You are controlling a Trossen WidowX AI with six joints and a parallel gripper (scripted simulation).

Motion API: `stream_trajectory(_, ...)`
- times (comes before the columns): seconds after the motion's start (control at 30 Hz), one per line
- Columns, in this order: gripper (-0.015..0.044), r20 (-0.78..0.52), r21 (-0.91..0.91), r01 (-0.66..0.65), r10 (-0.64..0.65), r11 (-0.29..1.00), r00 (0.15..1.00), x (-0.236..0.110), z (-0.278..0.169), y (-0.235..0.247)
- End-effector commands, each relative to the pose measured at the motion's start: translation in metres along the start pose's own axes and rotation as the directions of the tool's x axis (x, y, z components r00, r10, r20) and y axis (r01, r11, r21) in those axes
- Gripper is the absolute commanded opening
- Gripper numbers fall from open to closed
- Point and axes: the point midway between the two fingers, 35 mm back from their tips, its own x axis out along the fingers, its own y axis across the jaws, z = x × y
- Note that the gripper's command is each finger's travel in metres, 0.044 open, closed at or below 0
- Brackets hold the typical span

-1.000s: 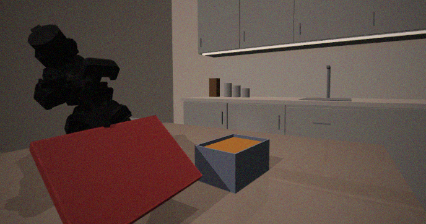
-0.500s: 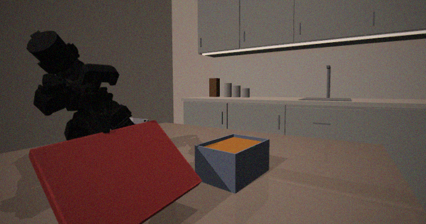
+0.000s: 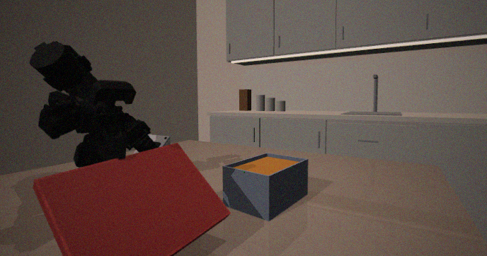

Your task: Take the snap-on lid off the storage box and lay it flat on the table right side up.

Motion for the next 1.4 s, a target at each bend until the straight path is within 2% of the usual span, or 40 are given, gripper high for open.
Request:
stream_trajectory(0.0,0.0,-0.008,-0.005,-0.009,0.009,1.0,1.0,0.003,-0.002,-0.001)
stream_trajectory(1.37,0.0,-0.006,-0.007,-0.009,0.009,1.0,1.0,0.024,-0.002,-0.026)
